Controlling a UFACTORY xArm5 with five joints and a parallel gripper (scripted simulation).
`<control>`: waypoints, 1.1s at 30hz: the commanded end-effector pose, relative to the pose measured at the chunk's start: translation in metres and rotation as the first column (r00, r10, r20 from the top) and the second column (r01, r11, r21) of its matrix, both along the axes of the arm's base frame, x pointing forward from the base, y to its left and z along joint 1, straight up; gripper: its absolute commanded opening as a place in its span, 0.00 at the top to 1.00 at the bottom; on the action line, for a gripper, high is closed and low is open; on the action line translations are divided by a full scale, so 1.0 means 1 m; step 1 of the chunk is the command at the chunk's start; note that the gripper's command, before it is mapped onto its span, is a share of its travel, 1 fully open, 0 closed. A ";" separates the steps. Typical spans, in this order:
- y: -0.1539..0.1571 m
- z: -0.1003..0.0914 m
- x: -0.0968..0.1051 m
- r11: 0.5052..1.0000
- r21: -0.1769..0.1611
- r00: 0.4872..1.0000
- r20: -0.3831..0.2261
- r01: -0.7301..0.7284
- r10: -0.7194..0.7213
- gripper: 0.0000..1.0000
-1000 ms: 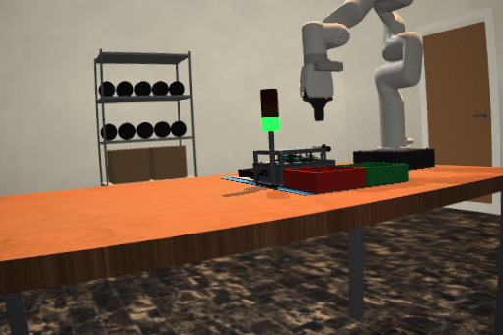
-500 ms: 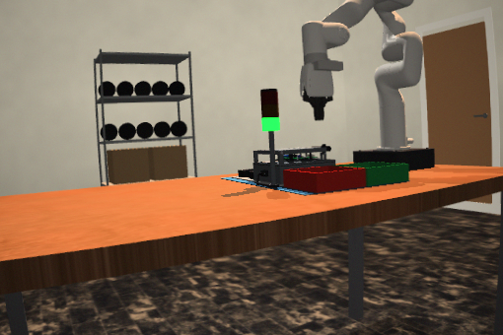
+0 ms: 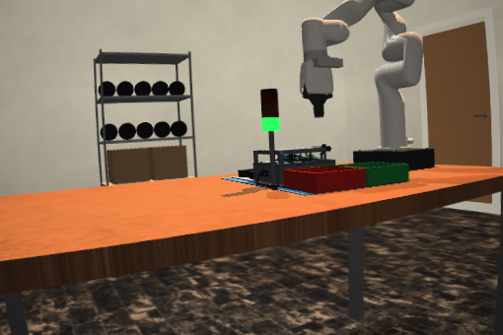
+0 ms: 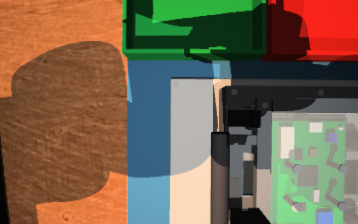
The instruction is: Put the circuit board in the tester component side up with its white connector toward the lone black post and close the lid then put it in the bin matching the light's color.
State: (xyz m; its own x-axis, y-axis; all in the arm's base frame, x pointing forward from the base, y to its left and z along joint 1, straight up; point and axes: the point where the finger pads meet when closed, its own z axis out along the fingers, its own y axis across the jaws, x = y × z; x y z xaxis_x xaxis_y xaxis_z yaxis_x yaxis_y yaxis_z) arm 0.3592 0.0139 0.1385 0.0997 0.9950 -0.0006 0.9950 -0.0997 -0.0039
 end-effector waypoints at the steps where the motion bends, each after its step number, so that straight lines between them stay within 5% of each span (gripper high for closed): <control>1: 0.000 0.002 0.001 1.000 0.000 1.000 0.003 0.000 0.000 1.00; 22: 0.000 0.003 0.001 0.995 0.000 0.995 0.003 0.102 -0.102 1.00; 33: 0.000 0.003 0.001 0.910 0.000 0.910 0.003 0.415 -0.415 1.00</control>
State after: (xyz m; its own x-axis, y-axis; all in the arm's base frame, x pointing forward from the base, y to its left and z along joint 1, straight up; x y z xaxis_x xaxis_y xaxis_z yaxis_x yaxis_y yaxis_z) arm 0.3591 0.0139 0.1399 0.3935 0.9193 -0.0019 0.9193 -0.3935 -0.0039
